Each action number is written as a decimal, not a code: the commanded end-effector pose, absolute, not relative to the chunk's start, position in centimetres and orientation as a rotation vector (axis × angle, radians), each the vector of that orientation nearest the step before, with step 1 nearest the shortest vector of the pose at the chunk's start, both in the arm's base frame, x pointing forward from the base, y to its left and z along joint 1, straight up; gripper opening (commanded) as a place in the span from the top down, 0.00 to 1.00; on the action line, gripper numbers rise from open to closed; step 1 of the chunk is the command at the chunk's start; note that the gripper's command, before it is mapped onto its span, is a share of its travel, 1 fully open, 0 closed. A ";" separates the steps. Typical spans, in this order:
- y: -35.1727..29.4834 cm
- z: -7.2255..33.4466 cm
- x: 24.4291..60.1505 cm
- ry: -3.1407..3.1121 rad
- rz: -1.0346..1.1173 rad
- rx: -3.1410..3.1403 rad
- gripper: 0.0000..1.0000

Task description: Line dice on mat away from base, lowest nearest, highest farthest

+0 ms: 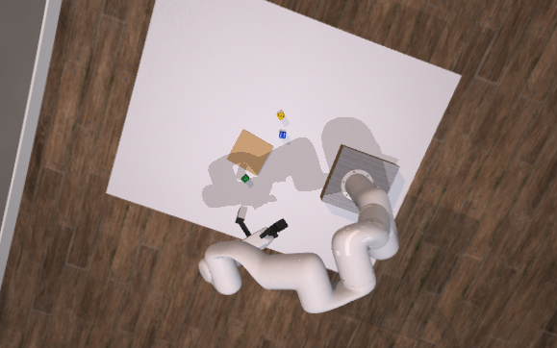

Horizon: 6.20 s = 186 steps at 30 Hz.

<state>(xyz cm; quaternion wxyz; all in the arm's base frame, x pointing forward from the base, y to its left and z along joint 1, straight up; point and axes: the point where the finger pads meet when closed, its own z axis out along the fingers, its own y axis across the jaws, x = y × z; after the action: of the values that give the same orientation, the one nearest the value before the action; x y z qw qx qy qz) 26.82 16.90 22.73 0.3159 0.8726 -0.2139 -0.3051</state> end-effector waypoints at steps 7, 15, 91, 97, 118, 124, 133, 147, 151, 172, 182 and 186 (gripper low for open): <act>16.9 22.8 26.9 -0.564 -0.801 2.301 0.00; 16.9 22.8 26.9 -0.564 -0.801 2.301 0.00; -19.7 5.2 37.8 -1.332 0.001 2.845 0.00; -19.7 0.7 37.8 -1.332 0.001 2.845 0.00; -19.7 -0.8 37.9 -1.332 0.001 2.845 0.00; -19.7 -0.8 37.9 -1.332 0.001 2.845 0.00; -19.7 -0.8 37.9 -1.332 0.001 2.845 0.00; -19.5 -0.8 37.8 -1.332 0.001 2.845 0.00; -18.4 -0.8 37.4 -1.332 0.001 2.845 0.00; -12.8 -0.9 35.4 -1.332 0.001 2.845 0.00; -12.8 -0.9 35.4 -1.332 0.001 2.845 0.00; -12.8 -0.9 35.4 -1.332 0.001 2.845 0.00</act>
<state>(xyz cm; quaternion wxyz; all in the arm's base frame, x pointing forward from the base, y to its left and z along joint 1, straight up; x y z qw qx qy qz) 35.28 -12.74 -0.97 0.0001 0.9056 -0.4241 -0.0014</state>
